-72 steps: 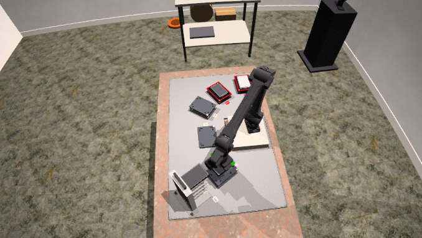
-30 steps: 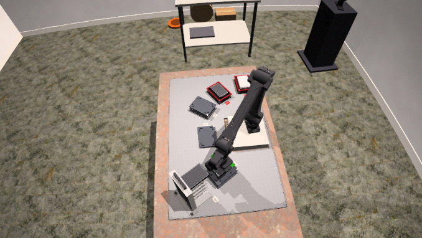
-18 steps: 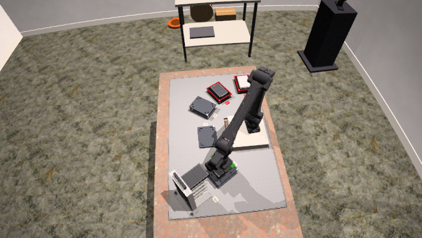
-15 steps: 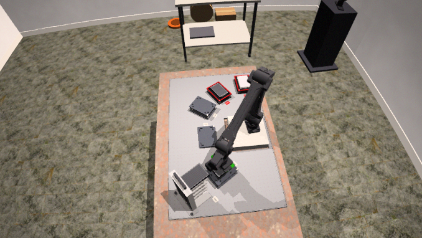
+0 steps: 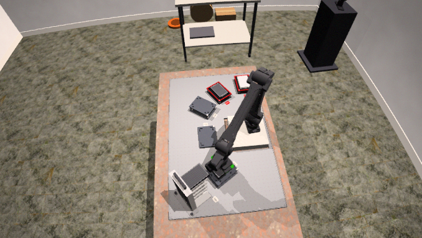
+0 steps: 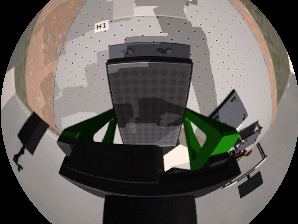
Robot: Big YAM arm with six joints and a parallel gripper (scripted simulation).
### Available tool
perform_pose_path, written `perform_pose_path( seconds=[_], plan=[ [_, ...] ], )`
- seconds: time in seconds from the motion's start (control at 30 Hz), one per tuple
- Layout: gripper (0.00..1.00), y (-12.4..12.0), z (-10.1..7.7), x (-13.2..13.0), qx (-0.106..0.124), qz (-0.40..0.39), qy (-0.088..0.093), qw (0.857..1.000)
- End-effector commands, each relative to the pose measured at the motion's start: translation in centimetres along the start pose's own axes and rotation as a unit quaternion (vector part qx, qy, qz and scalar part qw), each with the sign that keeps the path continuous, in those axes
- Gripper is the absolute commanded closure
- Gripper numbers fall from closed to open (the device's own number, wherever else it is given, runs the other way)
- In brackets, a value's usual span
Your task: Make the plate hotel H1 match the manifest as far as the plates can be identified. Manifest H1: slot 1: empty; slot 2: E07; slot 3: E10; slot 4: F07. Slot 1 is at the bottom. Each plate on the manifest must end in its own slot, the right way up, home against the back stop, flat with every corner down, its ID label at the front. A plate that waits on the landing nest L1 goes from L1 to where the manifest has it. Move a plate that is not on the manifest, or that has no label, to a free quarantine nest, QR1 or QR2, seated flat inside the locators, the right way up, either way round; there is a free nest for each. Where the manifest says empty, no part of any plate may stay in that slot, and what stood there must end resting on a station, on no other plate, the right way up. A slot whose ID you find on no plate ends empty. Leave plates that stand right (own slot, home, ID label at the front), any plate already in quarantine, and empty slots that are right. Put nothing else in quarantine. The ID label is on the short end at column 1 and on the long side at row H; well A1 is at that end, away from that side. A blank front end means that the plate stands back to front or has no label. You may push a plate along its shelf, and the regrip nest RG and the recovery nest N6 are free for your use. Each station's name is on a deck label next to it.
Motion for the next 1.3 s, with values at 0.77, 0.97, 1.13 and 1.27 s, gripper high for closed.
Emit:
perform_pose_path(
  seconds=[0.77, 0.97, 1.13, 1.27],
  plan=[
    [0.14, 0.1, 1.8, 0.7, -0.004, -0.001, 0.002, 1.000],
    [0.14, 0.1, 2.2, 0.7, -0.004, -0.001, 0.002, 1.000],
    [0.14, 0.3, 2.2, 0.8, -0.007, -0.001, 0.003, 1.000],
    [0.14, 0.1, 2.7, 0.7, -0.004, -0.001, 0.002, 1.000]
  ],
)
Point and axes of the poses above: the point where the finger pads meet when closed, its own z axis out along the fingers, its own x axis across the jaws, y = z × x, the point moved 8 cm from there along -z, back along the fingers, and after that the axes turned 8 degrees about z, right-handed, at the moved point
